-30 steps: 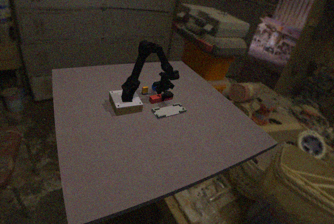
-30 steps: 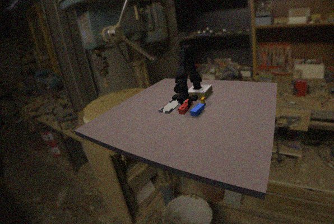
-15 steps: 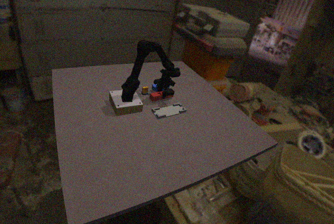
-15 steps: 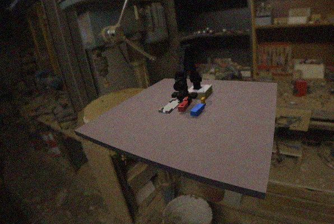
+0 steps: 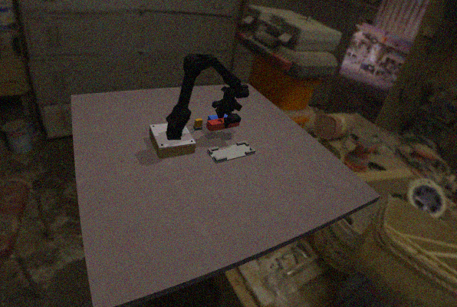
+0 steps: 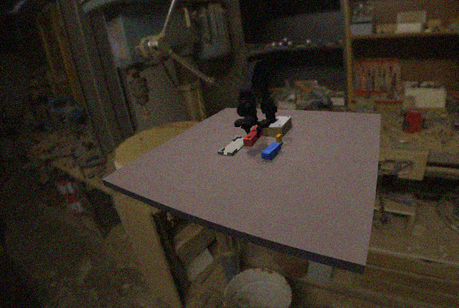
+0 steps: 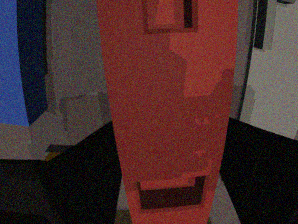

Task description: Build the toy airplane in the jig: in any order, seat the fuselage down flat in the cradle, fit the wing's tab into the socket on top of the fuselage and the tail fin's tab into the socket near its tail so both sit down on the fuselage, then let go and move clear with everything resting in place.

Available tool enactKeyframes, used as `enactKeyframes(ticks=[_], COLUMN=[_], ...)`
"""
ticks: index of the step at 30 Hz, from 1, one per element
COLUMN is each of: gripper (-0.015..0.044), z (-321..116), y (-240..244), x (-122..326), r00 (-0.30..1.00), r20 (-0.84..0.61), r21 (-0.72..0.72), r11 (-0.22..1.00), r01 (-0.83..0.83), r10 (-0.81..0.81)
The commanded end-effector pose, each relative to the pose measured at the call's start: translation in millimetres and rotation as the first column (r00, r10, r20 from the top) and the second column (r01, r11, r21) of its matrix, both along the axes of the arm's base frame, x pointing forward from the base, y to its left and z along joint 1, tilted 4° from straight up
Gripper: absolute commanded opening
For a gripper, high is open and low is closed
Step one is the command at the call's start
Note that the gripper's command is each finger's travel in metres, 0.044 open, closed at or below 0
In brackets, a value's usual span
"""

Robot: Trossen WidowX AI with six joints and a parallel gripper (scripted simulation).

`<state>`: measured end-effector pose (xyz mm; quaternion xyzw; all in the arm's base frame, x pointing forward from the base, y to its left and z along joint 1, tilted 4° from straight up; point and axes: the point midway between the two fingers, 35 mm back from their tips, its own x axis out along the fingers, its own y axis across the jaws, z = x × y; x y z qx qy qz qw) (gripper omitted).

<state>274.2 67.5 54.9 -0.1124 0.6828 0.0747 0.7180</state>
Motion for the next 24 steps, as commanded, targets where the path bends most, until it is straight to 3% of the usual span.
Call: enactKeyframes(ticks=[1, 16, 24], gripper=[0.0, 0.0, 0.0], z=[14.8, 61.2, 58.9], y=[1.3, 1.1, -8.4], x=[0.3, -9.8, -6.3], r00=[1.0, 1.0, 1.0], r20=[0.008, 0.007, 0.008], r21=[0.005, 0.005, 0.005], r11=[1.0, 1.0, 1.0], r01=[0.004, 0.004, 0.007], r10=[-0.004, -0.004, -0.007])
